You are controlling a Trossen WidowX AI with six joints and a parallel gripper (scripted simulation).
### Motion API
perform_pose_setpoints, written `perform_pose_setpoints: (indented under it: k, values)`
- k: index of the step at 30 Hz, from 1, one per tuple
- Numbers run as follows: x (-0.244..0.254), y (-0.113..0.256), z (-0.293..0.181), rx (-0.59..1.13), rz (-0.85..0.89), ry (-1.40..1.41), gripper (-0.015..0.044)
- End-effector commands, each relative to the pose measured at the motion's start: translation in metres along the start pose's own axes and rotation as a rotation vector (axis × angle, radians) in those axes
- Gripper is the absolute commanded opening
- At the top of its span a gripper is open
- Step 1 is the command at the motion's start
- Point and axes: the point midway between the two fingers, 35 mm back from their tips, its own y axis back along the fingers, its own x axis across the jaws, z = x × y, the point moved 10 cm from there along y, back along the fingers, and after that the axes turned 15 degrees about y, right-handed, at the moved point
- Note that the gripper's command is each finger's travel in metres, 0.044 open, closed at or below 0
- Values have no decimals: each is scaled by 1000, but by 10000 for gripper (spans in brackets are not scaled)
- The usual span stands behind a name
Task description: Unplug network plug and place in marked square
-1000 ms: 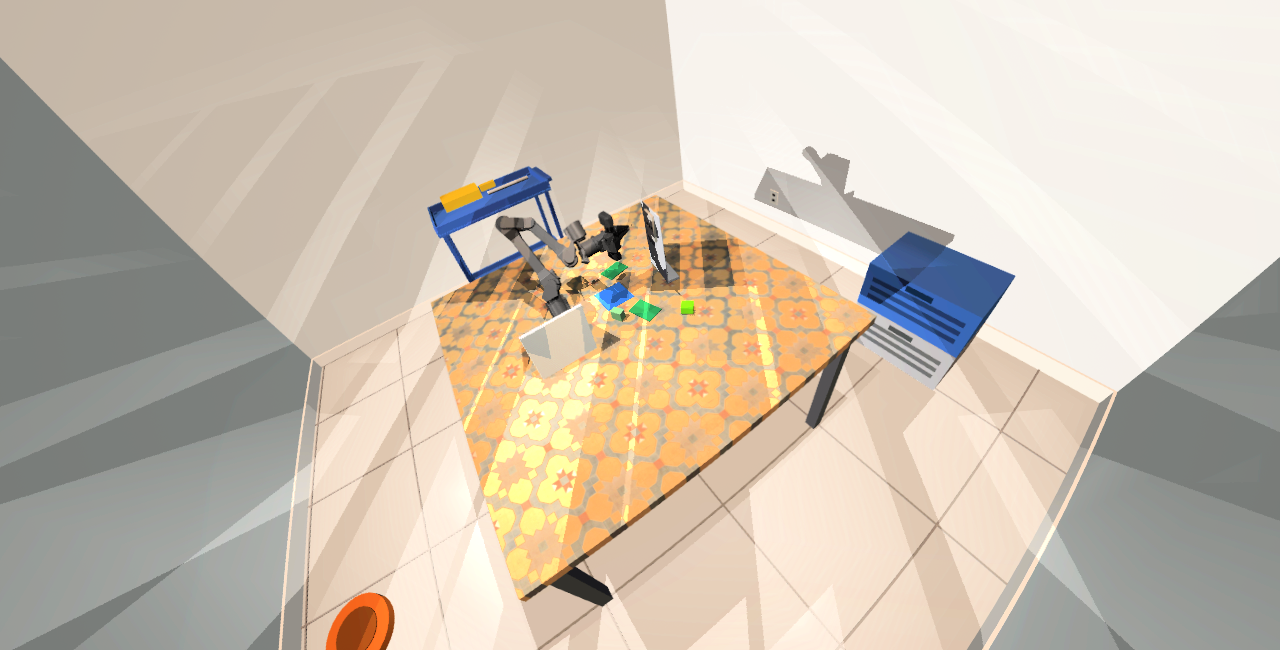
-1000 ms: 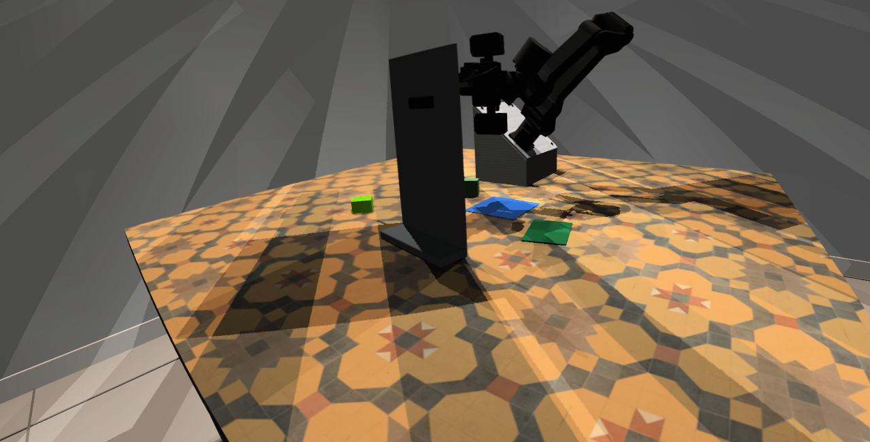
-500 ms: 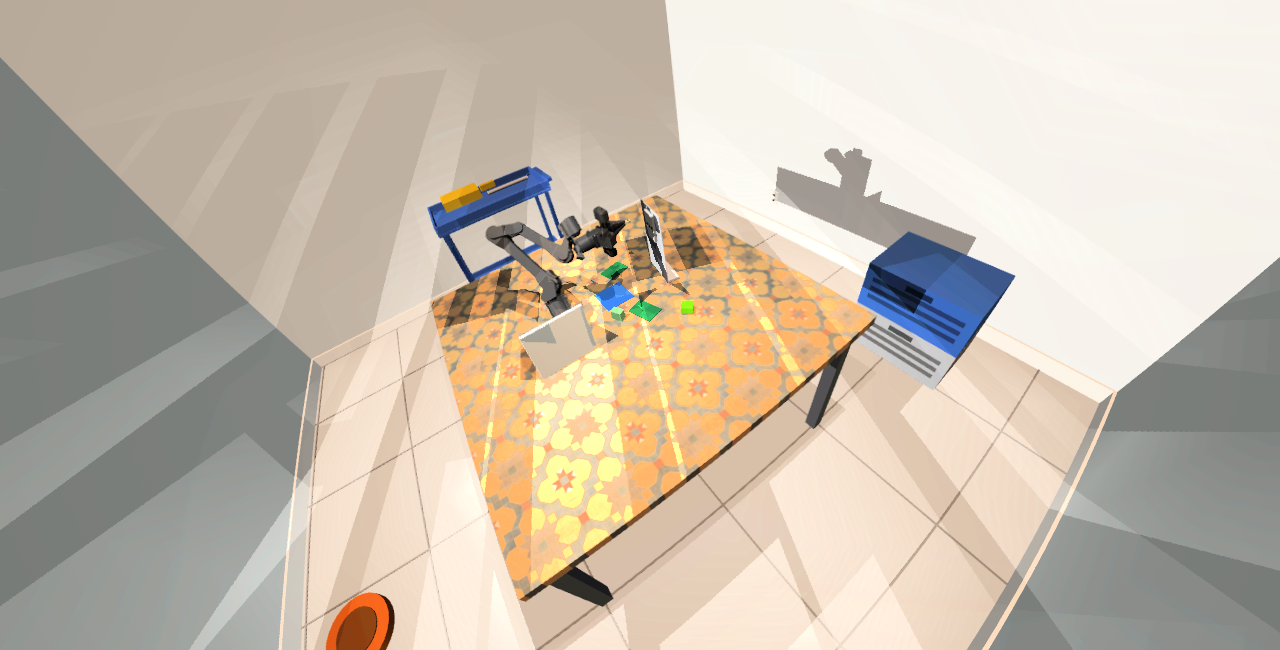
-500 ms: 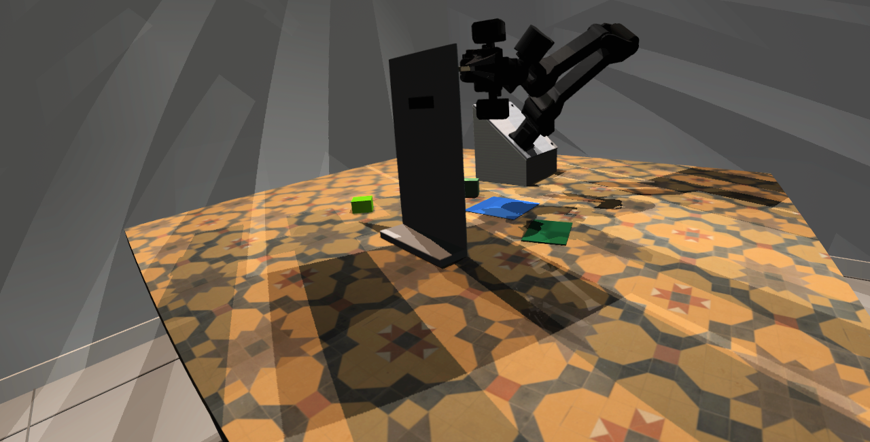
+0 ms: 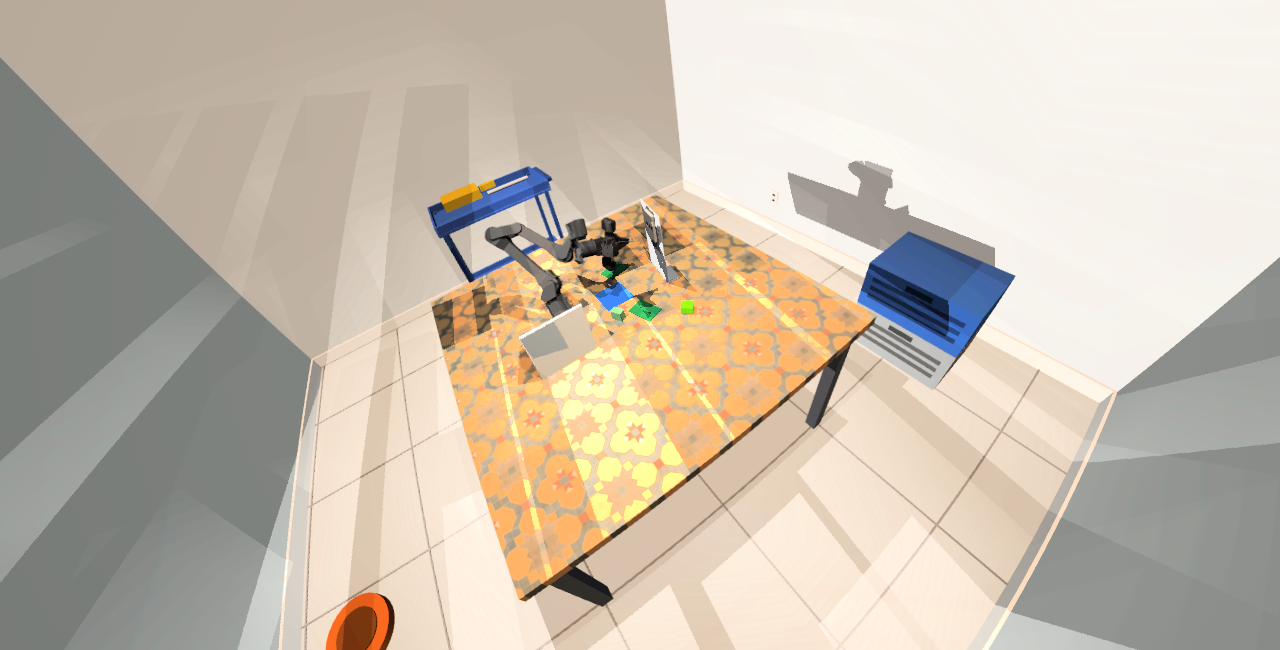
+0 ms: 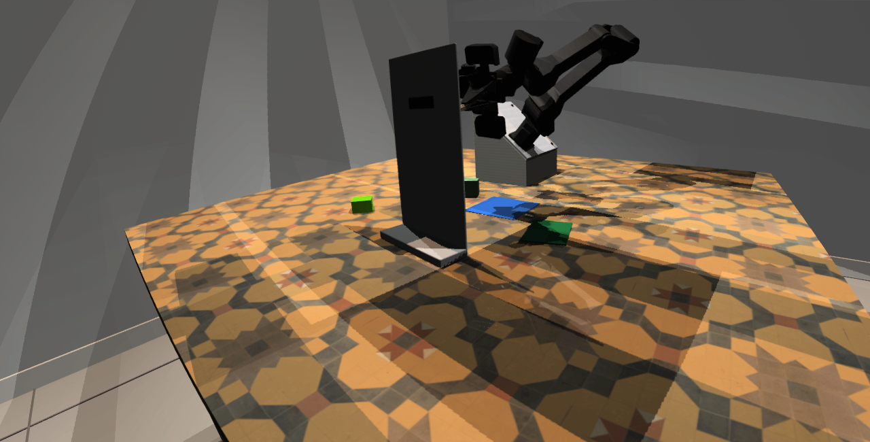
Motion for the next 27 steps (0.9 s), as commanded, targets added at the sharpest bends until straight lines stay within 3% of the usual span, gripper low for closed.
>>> perform_pose_setpoints:
  k: [1,27]
  values:
    - [-8,0,0,29,-73,29,0]
    - [-67,24,-14,360,-513,88,0]
